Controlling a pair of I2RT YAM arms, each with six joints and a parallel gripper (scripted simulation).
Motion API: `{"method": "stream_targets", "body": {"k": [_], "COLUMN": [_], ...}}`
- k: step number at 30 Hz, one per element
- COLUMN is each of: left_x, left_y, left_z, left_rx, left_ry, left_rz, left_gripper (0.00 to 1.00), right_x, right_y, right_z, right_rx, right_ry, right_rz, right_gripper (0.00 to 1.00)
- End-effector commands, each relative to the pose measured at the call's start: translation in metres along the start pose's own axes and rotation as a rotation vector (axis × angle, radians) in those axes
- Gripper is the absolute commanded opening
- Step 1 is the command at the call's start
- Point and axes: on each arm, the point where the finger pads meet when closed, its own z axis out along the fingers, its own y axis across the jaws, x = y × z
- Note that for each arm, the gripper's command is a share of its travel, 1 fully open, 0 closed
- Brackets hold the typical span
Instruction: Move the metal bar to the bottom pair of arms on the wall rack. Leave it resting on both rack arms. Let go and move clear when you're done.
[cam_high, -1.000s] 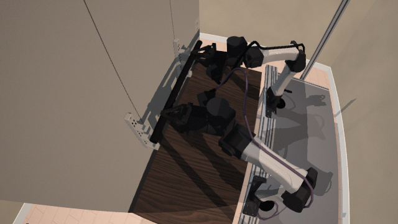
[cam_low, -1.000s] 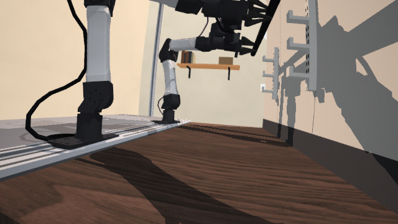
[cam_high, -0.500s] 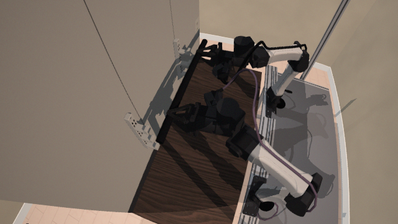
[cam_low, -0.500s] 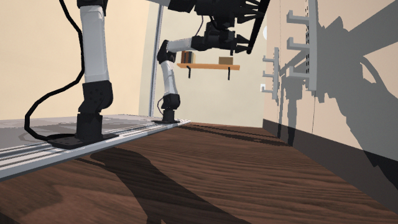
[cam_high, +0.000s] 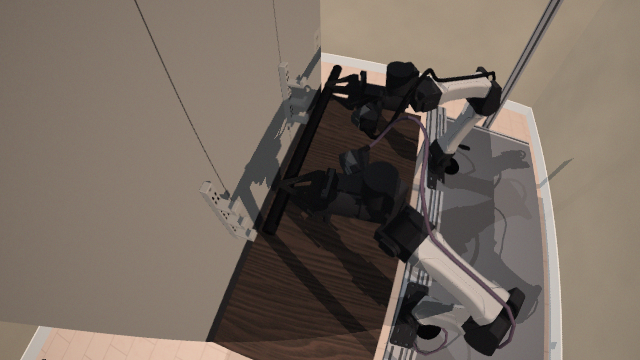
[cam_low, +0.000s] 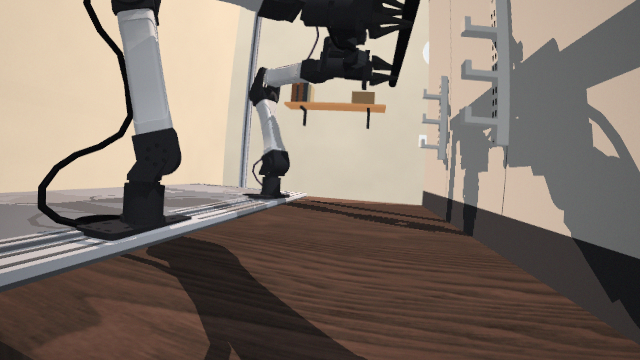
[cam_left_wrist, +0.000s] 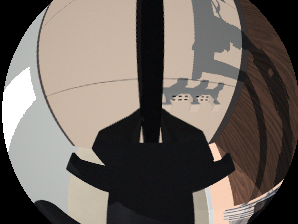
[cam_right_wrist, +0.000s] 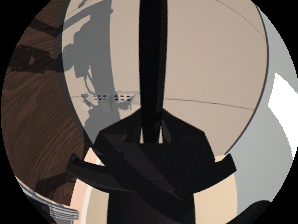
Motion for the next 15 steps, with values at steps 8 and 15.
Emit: {"method": "stream_targets", "body": {"k": [8, 15], "left_x": [-0.010, -0.010], "left_y": [0.021, 0.019], "left_z": [-0.025, -0.035], "left_rx": [-0.077, -0.077], "left_ry": [-0.047, -0.047], "left_rz": [0.003, 0.003], "left_gripper": [0.00, 0.00], "right_x": [-0.003, -0.003], "right_y": [-0.020, -0.017], "right_z": [-0.028, -0.037], "right_rx": [0.072, 0.072], "right_ry": [-0.022, -0.022], "right_rz": [0.019, 0.019], "right_gripper": [0.00, 0.00]}}
